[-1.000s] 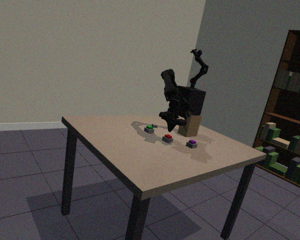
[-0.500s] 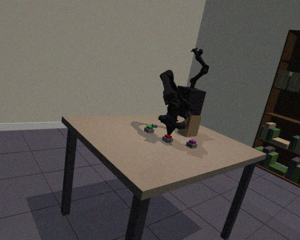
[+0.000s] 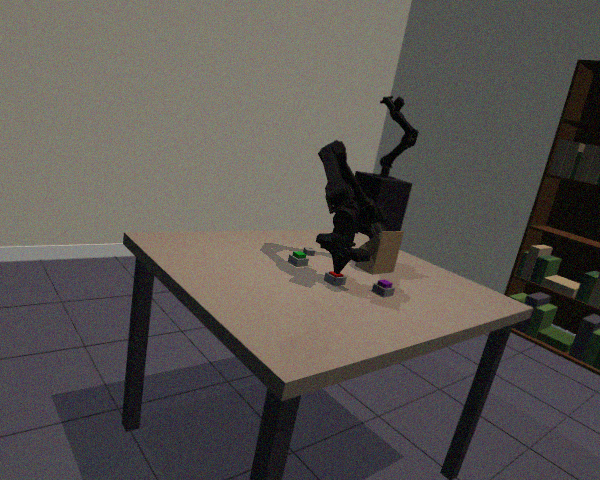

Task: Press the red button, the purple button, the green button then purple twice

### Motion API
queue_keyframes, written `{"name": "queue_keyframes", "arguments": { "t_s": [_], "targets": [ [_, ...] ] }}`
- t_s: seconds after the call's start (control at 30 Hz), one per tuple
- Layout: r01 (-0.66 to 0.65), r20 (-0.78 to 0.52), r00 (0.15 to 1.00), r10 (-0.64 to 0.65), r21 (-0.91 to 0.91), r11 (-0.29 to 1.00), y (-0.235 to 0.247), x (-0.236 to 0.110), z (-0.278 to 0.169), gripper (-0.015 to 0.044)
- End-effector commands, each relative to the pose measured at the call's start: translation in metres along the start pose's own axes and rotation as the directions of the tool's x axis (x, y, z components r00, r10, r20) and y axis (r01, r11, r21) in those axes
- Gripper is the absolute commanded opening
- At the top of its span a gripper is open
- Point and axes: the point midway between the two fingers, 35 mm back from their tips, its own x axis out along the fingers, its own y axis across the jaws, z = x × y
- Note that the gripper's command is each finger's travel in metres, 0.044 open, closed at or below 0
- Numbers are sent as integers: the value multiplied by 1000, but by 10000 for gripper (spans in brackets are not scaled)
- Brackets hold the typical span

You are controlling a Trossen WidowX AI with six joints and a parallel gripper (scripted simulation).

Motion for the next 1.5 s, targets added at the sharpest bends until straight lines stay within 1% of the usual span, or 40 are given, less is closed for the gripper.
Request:
{"name": "queue_keyframes", "arguments": {
  "t_s": [0.0,0.2,0.23,0.33,0.5,0.53,0.63,0.7,0.83,0.9,1.03,1.17,1.4,1.47],
  "targets": [
    [4,2,1000,-4,-6,1000,-1,1,0,20],
    [4,2,1000,-4,-6,1000,-1,1,0,20],
    [0,0,1000,0,0,1000,0,-2,0,20],
    [2,2,1000,-2,-5,1000,0,-31,0,20],
    [2,2,1000,-2,-6,1000,0,-36,0,20],
    [1,2,1000,-1,-6,1000,1,-43,1,20],
    [0,2,1000,0,-6,1000,1,-85,1,20],
    [0,1,1000,0,-6,1000,1,-95,0,20],
    [0,1,1000,0,-6,1000,1,-95,0,20],
    [-5,1,1000,5,-10,1000,12,-96,-7,20],
    [-19,-3,1000,19,-24,1000,72,-99,-56,20],
    [-10,-2,1000,10,-11,1000,108,-97,-102,20],
    [-8,-2,1000,8,-9,1000,111,-93,-106,20],
    [-8,-1,1000,8,-9,1000,112,-65,-105,20]
  ]
}}
